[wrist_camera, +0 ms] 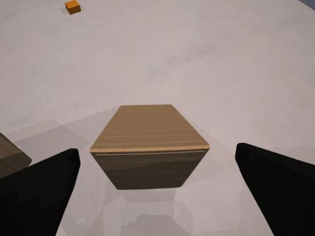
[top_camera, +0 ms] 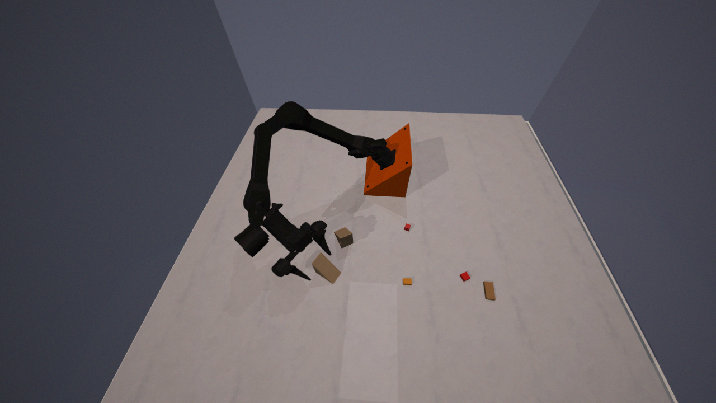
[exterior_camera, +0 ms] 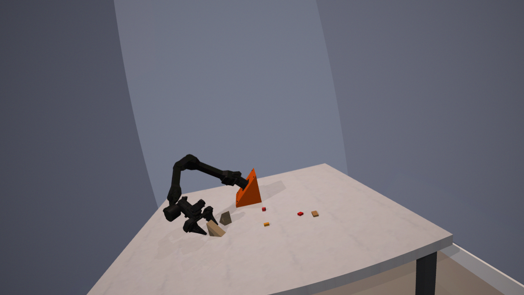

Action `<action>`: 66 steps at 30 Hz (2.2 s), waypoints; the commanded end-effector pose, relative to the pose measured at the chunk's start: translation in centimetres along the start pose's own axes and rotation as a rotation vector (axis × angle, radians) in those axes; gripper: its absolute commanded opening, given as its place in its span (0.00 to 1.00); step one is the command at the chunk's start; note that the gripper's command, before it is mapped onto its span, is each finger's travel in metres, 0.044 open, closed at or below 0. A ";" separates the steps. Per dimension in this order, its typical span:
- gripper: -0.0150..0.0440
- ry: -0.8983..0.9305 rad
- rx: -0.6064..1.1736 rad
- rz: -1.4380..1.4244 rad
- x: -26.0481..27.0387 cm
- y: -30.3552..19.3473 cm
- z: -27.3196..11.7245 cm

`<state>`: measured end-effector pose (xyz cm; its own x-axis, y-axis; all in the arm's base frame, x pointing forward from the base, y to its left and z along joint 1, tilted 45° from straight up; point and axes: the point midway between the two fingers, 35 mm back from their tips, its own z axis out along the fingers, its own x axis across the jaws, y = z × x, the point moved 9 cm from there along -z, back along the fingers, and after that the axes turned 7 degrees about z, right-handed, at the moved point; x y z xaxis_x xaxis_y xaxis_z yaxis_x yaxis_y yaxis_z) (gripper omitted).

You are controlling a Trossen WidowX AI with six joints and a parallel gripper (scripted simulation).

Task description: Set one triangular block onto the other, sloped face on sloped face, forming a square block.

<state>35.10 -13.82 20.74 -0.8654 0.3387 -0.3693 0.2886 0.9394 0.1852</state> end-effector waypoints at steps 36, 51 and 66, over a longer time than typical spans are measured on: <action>0.25 0.012 0.000 0.003 0.4 0.2 1.6; 0.25 0.005 0.092 -0.001 0.5 1.7 1.7; 0.25 -0.034 0.479 -0.006 1.2 8.0 3.2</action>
<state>37.08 -7.05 19.42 -0.8575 0.3297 -0.3949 0.4212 0.8907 -0.1710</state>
